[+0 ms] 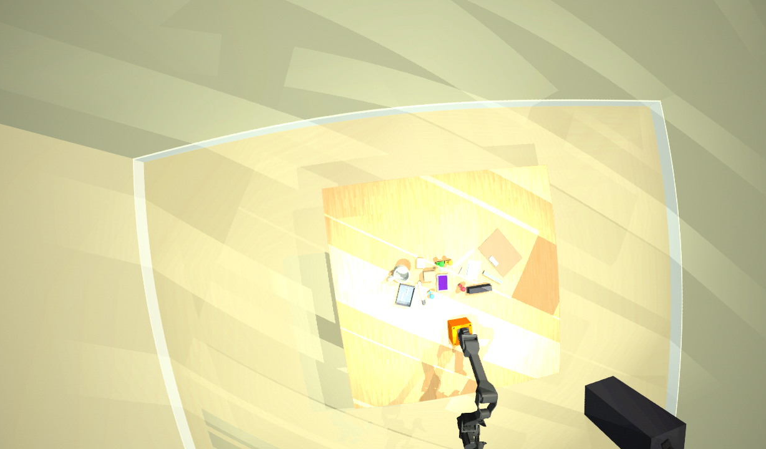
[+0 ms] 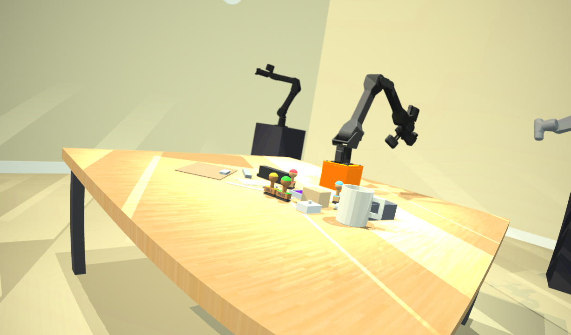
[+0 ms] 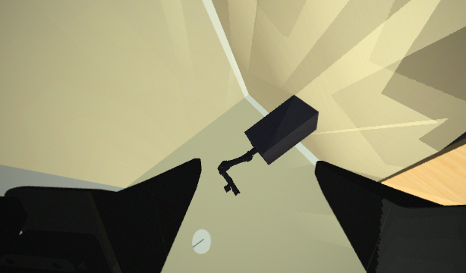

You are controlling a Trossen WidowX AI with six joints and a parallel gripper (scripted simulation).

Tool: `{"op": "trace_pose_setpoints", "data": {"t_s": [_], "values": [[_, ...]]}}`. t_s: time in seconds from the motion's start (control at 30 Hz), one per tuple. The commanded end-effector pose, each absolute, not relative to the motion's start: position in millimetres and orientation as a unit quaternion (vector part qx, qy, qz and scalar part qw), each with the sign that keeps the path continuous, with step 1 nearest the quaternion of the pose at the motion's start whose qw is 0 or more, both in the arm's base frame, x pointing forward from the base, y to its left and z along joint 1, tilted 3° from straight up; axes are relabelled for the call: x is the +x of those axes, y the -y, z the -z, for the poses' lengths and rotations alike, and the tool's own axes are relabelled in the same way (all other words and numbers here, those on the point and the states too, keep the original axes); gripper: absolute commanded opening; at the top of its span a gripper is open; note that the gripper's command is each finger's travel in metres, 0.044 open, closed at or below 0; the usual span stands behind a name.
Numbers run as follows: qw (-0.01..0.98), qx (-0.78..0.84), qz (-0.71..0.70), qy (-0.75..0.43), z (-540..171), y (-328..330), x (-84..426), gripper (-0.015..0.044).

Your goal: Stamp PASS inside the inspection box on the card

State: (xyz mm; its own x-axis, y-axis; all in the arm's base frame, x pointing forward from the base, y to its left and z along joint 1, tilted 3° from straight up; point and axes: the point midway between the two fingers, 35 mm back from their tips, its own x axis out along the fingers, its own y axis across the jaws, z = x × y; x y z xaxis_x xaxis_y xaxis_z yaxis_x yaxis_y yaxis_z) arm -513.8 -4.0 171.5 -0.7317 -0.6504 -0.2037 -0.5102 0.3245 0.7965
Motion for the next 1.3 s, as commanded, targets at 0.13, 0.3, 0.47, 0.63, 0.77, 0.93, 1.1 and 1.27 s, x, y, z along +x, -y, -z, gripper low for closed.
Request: {"op": "trace_pose_setpoints", "data": {"t_s": [0.13,0.3,0.47,0.63,0.77,0.93,1.1,1.27], "values": [[0.029,0.310,0.493,0.812,-162,-55,-505,0.0269],[-0.032,0.243,0.550,0.798,-151,-143,-490,0.0225],[-0.103,0.183,0.597,0.775,-143,-229,-456,0.0225],[-0.180,0.135,0.631,0.742,-135,-306,-405,0.0225],[-0.245,0.109,0.652,0.710,-126,-360,-356,0.0225],[-0.328,0.090,0.664,0.666,-115,-415,-283,0.0225],[-0.409,0.086,0.663,0.621,-104,-454,-201,0.0225],[-0.484,0.096,0.649,0.579,-93,-477,-113,0.0225]]}}
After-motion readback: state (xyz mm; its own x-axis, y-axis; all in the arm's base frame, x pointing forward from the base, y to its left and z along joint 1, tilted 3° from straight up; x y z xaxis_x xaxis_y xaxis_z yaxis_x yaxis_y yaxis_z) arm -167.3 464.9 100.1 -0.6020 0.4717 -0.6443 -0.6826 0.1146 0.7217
